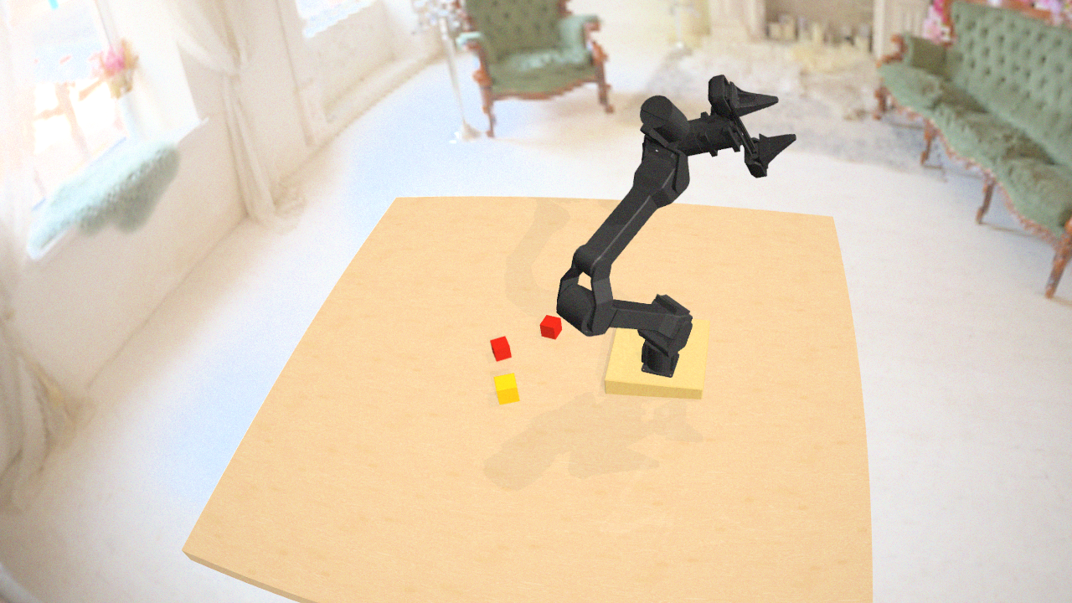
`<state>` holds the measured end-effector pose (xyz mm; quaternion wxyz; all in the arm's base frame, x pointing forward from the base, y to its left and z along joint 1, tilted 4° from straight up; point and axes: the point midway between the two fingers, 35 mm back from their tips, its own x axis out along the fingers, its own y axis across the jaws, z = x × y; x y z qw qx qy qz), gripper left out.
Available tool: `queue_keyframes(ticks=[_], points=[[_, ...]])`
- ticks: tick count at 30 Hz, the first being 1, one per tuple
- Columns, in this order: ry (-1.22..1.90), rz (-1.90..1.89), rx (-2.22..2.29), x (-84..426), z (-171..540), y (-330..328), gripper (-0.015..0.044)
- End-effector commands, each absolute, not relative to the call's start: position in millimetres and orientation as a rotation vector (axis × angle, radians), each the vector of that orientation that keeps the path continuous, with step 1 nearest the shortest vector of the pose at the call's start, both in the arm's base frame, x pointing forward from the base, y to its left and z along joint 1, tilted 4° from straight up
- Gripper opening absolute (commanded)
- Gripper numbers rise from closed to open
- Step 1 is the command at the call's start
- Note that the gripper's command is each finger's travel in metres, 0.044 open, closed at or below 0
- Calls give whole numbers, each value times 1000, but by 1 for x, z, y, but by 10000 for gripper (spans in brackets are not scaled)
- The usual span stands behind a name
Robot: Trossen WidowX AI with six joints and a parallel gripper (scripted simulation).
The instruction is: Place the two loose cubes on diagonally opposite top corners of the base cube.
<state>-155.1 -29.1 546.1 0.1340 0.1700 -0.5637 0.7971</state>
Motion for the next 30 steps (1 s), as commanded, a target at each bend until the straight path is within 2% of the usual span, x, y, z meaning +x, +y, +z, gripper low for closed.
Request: queue_keyframes(ticks=[1,5,9,18,30], points=[[-1634,2314,497,-155,546,-30,374],[-1623,2390,582,-156,545,-48,269],[-1629,2471,657,-157,542,-71,265],[-1665,2814,920,-145,523,-165,265],[-1738,3303,1164,-77,478,-273,265]])
